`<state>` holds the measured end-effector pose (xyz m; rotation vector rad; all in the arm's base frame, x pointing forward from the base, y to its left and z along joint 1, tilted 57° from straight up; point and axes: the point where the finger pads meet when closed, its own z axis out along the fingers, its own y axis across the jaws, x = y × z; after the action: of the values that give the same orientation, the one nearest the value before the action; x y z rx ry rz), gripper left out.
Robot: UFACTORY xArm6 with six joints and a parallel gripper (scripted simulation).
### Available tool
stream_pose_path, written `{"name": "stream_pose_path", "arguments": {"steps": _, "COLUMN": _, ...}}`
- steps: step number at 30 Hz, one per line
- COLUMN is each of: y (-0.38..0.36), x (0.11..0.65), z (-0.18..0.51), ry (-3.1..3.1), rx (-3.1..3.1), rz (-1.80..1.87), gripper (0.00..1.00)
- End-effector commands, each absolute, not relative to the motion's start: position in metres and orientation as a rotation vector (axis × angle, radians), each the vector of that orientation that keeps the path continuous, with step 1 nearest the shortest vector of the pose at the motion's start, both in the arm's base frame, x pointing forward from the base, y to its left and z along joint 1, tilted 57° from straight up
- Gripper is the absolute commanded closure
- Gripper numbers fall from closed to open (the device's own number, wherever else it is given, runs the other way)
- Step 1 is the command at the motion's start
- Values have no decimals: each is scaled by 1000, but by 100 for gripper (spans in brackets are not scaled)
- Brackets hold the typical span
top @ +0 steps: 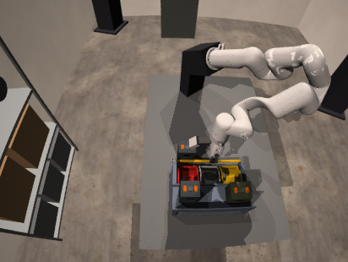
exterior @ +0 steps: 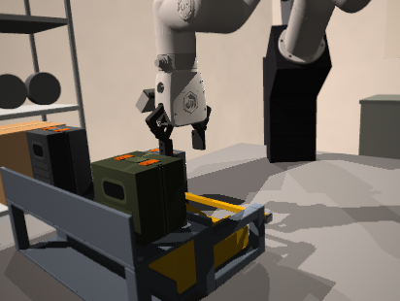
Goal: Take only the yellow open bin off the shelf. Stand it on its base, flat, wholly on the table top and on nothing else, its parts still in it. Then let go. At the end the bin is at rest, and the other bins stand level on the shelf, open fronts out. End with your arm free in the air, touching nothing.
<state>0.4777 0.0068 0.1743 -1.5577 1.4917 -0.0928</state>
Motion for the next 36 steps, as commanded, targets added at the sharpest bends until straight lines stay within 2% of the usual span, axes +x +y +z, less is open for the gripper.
{"name": "stream_pose_path", "arguments": {"steps": 1, "y": 6, "x": 478, "z": 175, "ry": 1492, "rx": -1557, "rz": -95, "gripper": 0}}
{"name": "stream_pose_path", "arguments": {"steps": 7, "y": 6, "x": 478, "z": 175, "ry": 1492, "rx": -1557, "rz": -95, "gripper": 0}}
{"name": "stream_pose_path", "arguments": {"steps": 8, "y": 6, "x": 478, "z": 175, "ry": 1492, "rx": -1557, "rz": -95, "gripper": 53}}
{"name": "stream_pose_path", "arguments": {"steps": 36, "y": 6, "x": 478, "z": 175, "ry": 1492, "rx": -1557, "rz": -95, "gripper": 53}}
